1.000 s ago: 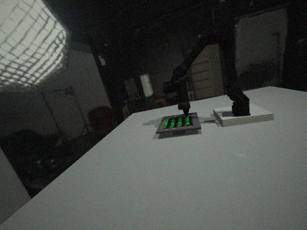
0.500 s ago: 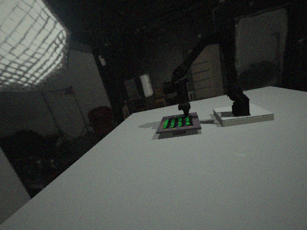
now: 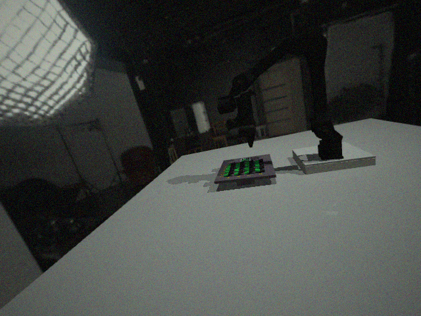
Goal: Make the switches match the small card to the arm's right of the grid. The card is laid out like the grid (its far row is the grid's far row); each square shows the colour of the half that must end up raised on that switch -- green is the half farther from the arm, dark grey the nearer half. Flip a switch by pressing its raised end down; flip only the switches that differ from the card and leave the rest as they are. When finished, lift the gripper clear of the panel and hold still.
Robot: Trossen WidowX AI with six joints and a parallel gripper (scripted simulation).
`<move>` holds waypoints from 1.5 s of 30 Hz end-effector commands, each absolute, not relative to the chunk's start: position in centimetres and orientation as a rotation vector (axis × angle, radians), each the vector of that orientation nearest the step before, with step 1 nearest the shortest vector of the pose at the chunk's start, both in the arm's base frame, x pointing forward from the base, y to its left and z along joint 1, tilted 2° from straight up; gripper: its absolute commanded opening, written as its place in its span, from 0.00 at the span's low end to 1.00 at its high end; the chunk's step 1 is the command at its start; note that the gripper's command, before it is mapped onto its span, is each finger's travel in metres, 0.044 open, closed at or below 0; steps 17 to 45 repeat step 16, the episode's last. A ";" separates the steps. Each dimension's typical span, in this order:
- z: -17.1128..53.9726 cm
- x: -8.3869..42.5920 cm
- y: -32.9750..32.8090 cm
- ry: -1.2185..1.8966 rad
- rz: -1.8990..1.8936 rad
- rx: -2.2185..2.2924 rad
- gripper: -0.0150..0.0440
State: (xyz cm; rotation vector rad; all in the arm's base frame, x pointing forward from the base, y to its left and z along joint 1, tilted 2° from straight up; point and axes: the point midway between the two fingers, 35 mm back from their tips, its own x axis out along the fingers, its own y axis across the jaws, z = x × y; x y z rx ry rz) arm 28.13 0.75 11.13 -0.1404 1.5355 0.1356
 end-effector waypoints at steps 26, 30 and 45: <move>11.8 30.9 5.8 1.529 0.148 -0.145 0.25; 11.8 30.9 5.8 1.529 0.148 -0.145 0.25; 11.8 30.9 5.8 1.529 0.148 -0.145 0.25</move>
